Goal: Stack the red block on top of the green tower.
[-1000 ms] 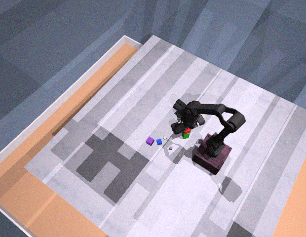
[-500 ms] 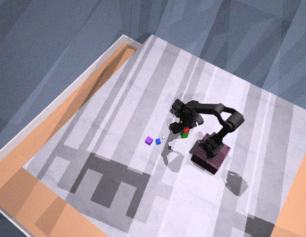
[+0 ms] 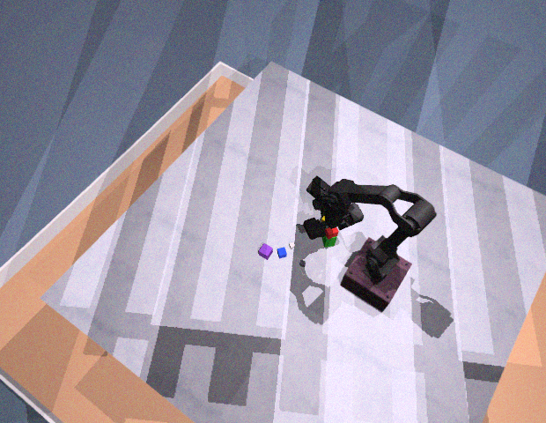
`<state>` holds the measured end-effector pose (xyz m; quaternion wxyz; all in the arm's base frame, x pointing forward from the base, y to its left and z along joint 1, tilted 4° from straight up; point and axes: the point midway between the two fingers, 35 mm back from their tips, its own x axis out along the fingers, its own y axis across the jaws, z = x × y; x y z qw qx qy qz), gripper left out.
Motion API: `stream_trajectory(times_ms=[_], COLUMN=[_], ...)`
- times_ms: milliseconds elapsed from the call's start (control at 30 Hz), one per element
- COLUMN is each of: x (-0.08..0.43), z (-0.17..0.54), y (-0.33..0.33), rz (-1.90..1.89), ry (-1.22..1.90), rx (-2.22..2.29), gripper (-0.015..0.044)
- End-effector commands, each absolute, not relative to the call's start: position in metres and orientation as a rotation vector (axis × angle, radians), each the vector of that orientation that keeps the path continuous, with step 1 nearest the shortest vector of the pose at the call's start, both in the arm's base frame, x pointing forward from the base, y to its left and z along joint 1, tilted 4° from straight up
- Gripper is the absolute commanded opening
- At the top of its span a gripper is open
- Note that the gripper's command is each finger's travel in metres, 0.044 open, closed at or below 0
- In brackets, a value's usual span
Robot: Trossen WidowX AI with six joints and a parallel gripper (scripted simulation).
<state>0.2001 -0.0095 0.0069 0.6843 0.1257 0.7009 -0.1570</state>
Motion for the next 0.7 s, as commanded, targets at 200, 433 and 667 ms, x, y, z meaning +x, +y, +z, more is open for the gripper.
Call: stream_trajectory(times_ms=[200, 433, 667], x=[0.2001, 0.2001, 0.2001], z=[0.0066, 0.0066, 0.0066], y=[-0.0096, -0.0096, -0.0096], rz=[-0.352, -0.352, -0.352], ry=[1.571, 1.571, 1.571], rx=[0.281, 0.281, 0.281], gripper=[0.044, 0.044, 0.044])
